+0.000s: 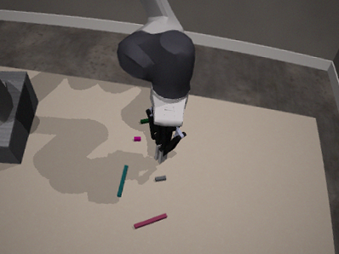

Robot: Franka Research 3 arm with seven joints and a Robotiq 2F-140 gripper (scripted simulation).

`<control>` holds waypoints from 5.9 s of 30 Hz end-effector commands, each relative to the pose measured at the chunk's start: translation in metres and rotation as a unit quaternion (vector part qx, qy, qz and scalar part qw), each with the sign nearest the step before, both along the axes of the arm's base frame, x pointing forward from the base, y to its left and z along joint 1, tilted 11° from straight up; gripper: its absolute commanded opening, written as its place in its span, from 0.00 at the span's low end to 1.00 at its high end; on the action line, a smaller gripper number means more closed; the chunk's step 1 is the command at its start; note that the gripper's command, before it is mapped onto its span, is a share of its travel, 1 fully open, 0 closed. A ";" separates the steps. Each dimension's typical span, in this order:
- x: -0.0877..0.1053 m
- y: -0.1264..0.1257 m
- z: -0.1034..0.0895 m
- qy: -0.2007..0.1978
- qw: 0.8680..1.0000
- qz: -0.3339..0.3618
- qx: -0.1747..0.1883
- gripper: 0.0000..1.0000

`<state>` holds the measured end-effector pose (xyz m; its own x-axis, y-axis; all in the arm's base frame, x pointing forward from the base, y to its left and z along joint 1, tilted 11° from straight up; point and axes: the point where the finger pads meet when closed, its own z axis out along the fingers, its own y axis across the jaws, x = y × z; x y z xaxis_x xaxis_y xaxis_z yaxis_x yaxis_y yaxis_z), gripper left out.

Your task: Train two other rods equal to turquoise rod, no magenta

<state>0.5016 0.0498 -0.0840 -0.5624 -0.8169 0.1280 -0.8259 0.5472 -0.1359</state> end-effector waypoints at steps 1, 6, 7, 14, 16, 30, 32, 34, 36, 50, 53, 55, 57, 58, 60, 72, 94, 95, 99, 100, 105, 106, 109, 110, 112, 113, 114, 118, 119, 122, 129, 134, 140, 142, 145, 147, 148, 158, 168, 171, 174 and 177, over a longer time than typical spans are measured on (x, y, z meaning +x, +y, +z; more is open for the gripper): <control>0.002 0.000 -0.002 -0.002 1.000 0.004 0.000 0.03; 0.002 -0.001 -0.006 -0.002 1.000 0.004 0.000 0.03; 0.002 -0.001 -0.006 -0.002 1.000 0.004 0.000 0.03; 0.002 -0.001 -0.007 -0.002 1.000 0.004 0.000 0.03; 0.002 -0.001 -0.007 -0.002 1.000 0.004 0.000 0.03; 0.002 -0.001 -0.007 -0.002 1.000 0.004 0.000 0.03; 0.002 -0.001 -0.007 -0.002 1.000 0.004 0.000 0.03; 0.002 -0.001 -0.007 -0.002 1.000 0.004 0.000 0.03; 0.002 -0.001 -0.007 -0.002 1.000 0.004 0.000 0.03; 0.002 -0.001 -0.007 -0.002 1.000 0.004 0.000 0.05; 0.002 -0.001 -0.007 -0.002 1.000 0.004 0.000 0.08; 0.002 -0.001 -0.007 -0.002 1.000 0.004 0.000 0.08; 0.002 -0.001 -0.007 -0.002 1.000 0.004 0.000 0.10; 0.002 -0.001 -0.007 -0.002 1.000 0.004 0.000 0.10; 0.002 -0.001 -0.007 -0.002 1.000 0.004 0.000 0.12; 0.002 -0.001 -0.007 -0.002 1.000 0.004 0.000 0.15; -0.001 0.012 0.064 -0.002 1.000 0.004 0.000 0.15; -0.002 0.013 0.068 -0.002 1.000 0.004 0.000 0.15; -0.002 0.015 0.078 -0.002 1.000 0.004 0.000 0.15; -0.002 0.015 0.079 -0.002 1.000 0.004 0.000 0.15; -0.002 0.015 0.081 -0.002 1.000 0.004 0.000 0.15; -0.002 0.015 0.081 -0.002 1.000 0.004 0.000 0.15; -0.002 0.015 0.081 -0.002 1.000 0.004 0.000 1.00; -0.002 0.015 0.081 -0.002 1.000 0.004 0.000 1.00; -0.002 0.015 0.081 -0.002 1.000 0.004 0.000 1.00; -0.002 0.015 0.081 -0.002 1.000 0.004 0.000 1.00; -0.002 0.015 0.081 -0.002 1.000 0.004 0.000 1.00; -0.002 0.015 0.081 -0.002 1.000 0.004 0.000 1.00; -0.002 0.015 0.081 -0.002 1.000 0.004 0.000 1.00; -0.002 0.015 0.081 -0.002 1.000 0.004 0.000 1.00; 0.006 -0.016 0.083 -0.006 1.000 -0.024 0.002 1.00; 0.015 -0.068 0.087 -0.014 0.998 -0.068 0.005 1.00; 0.018 -0.130 0.092 -0.024 0.992 -0.120 0.007 1.00; 0.018 -0.153 0.094 -0.027 0.990 -0.138 0.007 1.00; 0.015 -0.184 0.097 -0.032 0.986 -0.163 0.007 1.00; 0.015 -0.185 0.097 -0.033 0.986 -0.164 0.007 0.15; 0.015 -0.185 0.097 -0.033 0.986 -0.164 0.007 0.15; 0.015 -0.185 0.097 -0.033 0.986 -0.164 0.007 0.15; 0.015 -0.185 0.097 -0.033 0.986 -0.164 0.007 0.15; 0.015 -0.185 0.097 -0.033 0.986 -0.164 0.007 0.15; 0.015 -0.185 0.097 -0.033 0.986 -0.164 0.007 0.15; 0.015 -0.185 0.097 -0.033 0.986 -0.164 0.007 0.15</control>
<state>0.5150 -0.1356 0.0123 -0.8095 -0.5826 0.0735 -0.5857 0.7922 -0.1717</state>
